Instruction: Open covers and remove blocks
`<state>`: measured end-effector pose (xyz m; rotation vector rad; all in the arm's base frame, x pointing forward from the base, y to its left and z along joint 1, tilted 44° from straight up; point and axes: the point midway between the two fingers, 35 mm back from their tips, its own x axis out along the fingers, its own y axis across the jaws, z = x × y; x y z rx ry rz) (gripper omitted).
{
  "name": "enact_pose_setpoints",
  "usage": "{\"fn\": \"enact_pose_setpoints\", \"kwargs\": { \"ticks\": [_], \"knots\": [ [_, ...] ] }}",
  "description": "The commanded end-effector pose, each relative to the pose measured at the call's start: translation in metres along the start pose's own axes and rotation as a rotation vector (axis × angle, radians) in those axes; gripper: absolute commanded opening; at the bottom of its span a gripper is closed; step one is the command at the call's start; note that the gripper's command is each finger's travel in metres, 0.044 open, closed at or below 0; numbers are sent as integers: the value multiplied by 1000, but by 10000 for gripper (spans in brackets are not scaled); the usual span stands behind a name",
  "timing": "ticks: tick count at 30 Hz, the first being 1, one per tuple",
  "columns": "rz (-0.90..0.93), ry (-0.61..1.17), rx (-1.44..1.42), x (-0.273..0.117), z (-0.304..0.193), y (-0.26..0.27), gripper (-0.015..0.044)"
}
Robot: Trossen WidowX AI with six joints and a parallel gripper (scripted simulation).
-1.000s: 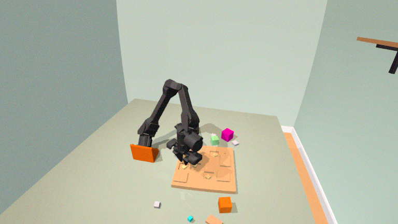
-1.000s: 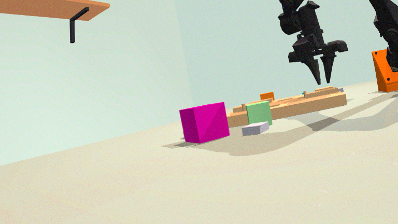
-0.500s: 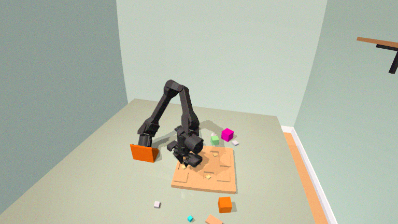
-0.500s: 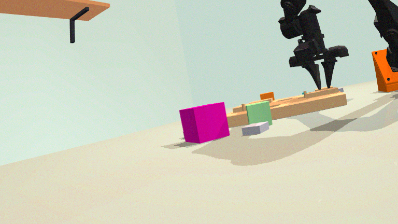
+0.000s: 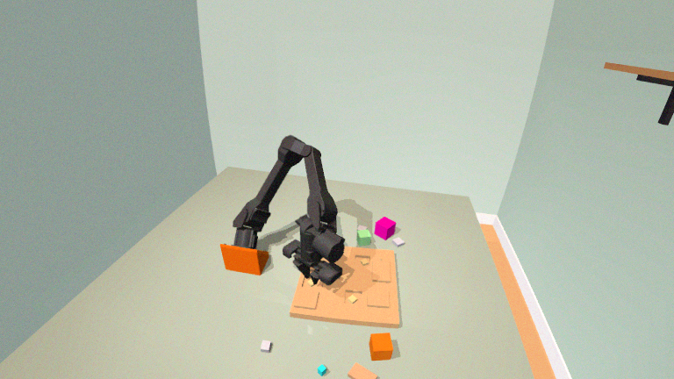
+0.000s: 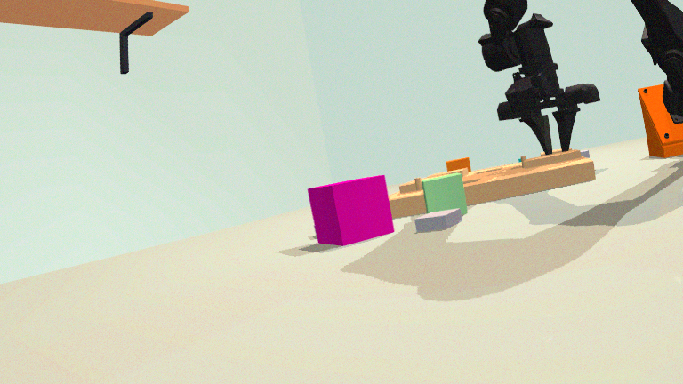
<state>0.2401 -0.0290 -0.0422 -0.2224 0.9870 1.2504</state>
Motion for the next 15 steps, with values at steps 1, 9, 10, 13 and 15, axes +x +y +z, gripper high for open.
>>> {"fn": "enact_pose_setpoints", "kwargs": {
  "ticks": [1,9,10,13,15],
  "knots": [
    [4,-4,6,4,0,0,144],
    [4,-5,6,10,0,1,144],
    [4,-5,6,10,0,1,144],
    [-1,0,-1,8,0,0,124],
    [-1,0,-1,8,0,0,110]
  ]
}}
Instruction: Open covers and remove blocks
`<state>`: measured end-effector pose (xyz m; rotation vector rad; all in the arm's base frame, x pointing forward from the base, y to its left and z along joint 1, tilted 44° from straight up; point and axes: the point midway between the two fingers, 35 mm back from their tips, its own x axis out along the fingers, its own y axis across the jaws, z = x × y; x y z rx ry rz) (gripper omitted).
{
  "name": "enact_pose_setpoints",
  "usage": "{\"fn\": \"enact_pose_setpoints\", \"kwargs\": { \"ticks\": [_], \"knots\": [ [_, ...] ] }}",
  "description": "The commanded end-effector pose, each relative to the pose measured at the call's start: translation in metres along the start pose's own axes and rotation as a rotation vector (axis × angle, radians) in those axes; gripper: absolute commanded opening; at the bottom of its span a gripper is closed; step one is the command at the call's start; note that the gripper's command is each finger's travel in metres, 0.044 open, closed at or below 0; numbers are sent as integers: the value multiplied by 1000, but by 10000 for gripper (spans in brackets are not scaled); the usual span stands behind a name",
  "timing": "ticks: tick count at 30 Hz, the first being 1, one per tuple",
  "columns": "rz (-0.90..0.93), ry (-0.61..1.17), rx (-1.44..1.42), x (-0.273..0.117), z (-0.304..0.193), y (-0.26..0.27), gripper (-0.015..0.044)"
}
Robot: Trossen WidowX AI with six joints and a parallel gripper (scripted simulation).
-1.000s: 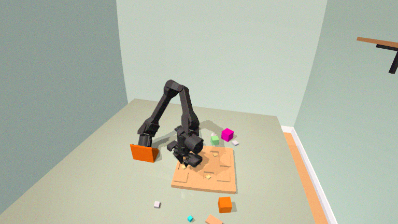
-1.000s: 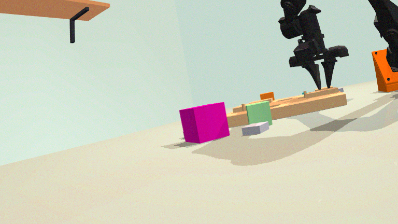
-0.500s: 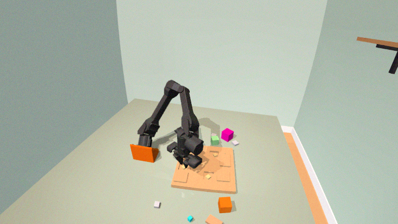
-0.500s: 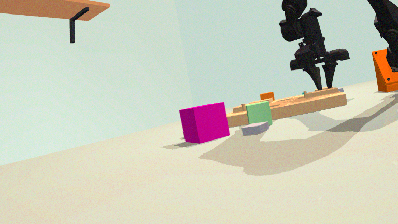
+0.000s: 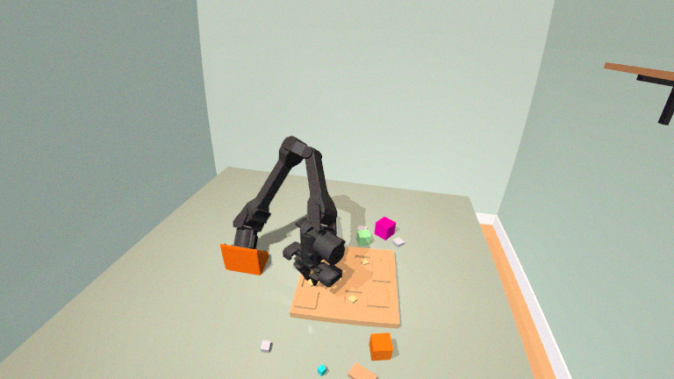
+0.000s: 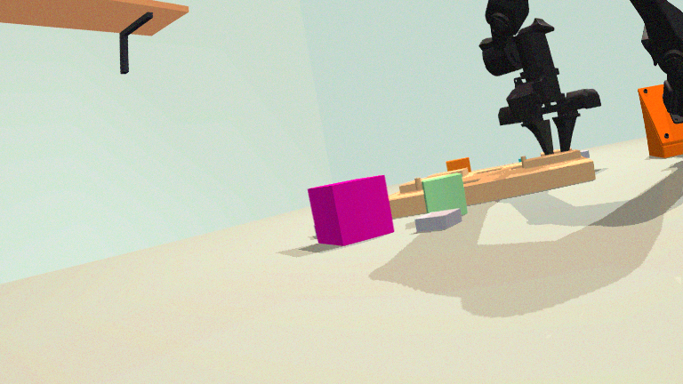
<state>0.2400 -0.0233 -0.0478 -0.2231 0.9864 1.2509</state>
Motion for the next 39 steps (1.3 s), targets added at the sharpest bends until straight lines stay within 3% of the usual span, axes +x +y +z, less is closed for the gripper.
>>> {"fn": "enact_pose_setpoints", "kwargs": {
  "ticks": [1,5,39],
  "knots": [
    [-1,0,0,0,0,0,104],
    [-1,0,0,0,0,0,80],
    [2,-2,6,-39,-1,-1,80]
  ]
}}
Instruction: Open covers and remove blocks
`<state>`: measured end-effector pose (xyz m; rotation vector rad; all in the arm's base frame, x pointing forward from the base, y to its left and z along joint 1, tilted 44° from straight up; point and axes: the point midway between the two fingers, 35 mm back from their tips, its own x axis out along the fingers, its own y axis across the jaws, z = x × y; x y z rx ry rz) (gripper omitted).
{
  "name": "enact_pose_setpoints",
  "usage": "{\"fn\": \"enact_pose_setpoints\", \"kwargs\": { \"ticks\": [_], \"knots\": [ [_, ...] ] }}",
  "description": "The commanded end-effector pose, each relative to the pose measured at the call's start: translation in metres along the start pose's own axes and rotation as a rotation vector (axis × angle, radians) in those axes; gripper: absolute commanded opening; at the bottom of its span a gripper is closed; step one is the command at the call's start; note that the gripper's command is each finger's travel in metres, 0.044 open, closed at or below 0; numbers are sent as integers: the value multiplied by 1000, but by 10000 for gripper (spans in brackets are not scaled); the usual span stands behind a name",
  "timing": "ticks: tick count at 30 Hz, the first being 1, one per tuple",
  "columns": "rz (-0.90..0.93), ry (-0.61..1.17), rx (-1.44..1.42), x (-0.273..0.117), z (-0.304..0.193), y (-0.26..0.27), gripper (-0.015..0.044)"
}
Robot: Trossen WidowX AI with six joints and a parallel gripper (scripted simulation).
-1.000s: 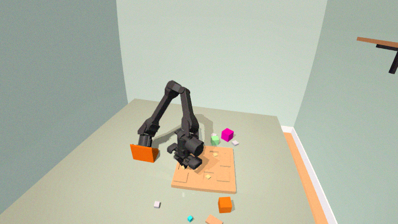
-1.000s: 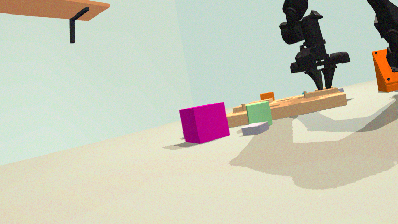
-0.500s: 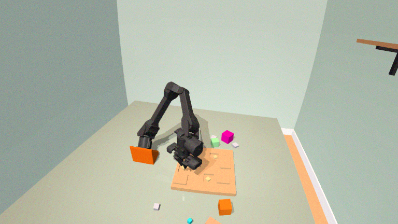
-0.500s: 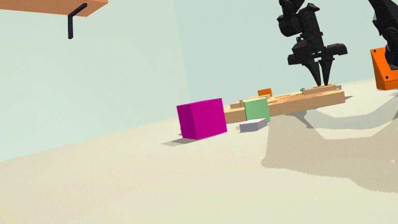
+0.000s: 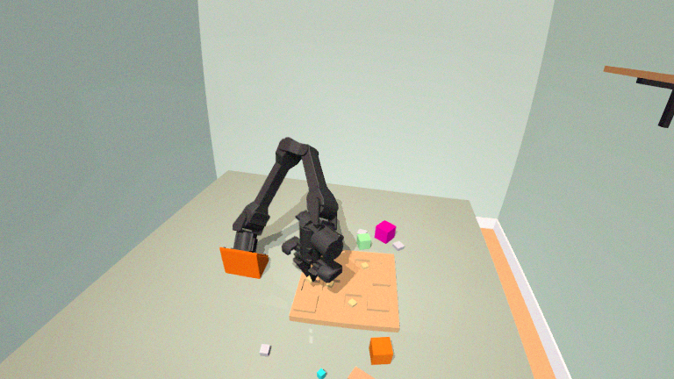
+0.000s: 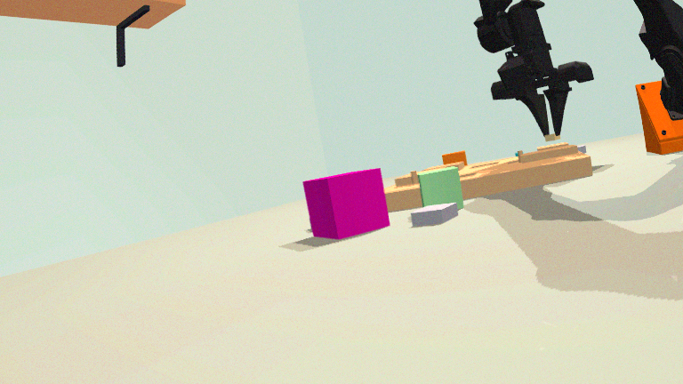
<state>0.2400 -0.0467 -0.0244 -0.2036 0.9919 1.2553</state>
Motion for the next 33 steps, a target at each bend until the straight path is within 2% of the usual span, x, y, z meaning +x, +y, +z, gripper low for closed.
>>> {"fn": "enact_pose_setpoints", "kwargs": {
  "ticks": [1,27,33],
  "knots": [
    [-10,4,-7,-8,0,-1,80],
    [-9,5,-5,-61,1,0,80],
    [-15,15,-2,-63,18,-1,80]
  ]
}}
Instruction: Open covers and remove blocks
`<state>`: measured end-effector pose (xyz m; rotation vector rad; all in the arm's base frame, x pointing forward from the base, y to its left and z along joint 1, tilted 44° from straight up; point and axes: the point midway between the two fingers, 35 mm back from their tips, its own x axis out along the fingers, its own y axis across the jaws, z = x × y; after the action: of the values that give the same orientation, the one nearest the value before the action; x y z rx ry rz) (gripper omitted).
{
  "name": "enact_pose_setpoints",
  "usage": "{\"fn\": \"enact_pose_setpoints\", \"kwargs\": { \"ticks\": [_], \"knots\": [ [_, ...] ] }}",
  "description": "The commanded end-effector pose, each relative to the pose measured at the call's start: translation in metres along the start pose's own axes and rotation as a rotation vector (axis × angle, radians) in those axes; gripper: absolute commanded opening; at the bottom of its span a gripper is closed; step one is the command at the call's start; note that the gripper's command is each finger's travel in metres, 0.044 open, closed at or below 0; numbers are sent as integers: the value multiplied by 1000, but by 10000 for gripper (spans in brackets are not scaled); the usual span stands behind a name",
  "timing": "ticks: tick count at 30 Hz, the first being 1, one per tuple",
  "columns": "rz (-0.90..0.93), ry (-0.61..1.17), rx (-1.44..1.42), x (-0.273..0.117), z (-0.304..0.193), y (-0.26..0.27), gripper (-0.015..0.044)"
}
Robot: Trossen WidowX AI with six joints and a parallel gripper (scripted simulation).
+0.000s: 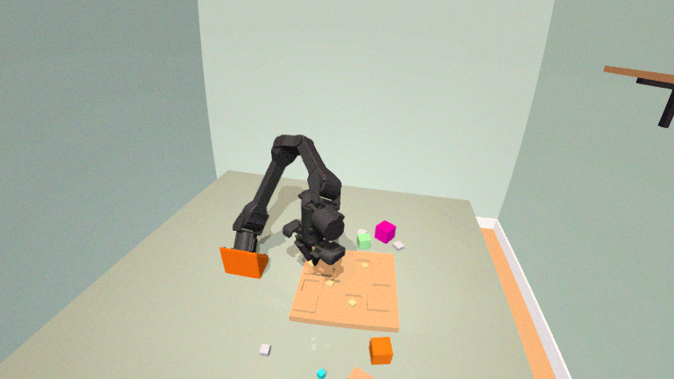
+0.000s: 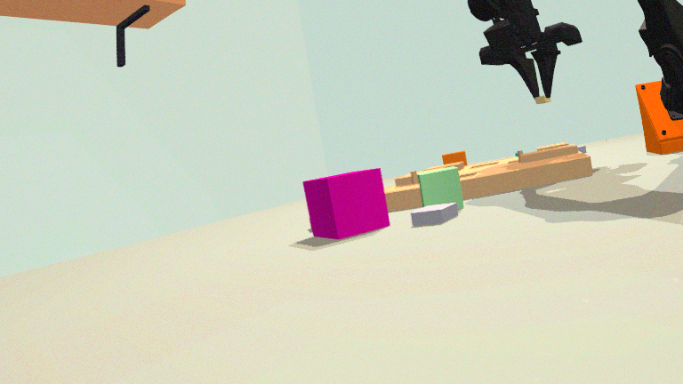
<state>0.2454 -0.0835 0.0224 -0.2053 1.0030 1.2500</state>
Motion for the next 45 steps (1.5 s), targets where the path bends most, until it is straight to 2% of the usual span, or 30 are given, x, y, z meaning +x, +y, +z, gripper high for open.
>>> {"fn": "enact_pose_setpoints", "kwargs": {
  "ticks": [1,23,45],
  "knots": [
    [-14,7,-7,-4,14,-1,80],
    [-33,25,-2,-8,90,11,80],
    [-32,15,-5,-7,163,45,80]
  ]
}}
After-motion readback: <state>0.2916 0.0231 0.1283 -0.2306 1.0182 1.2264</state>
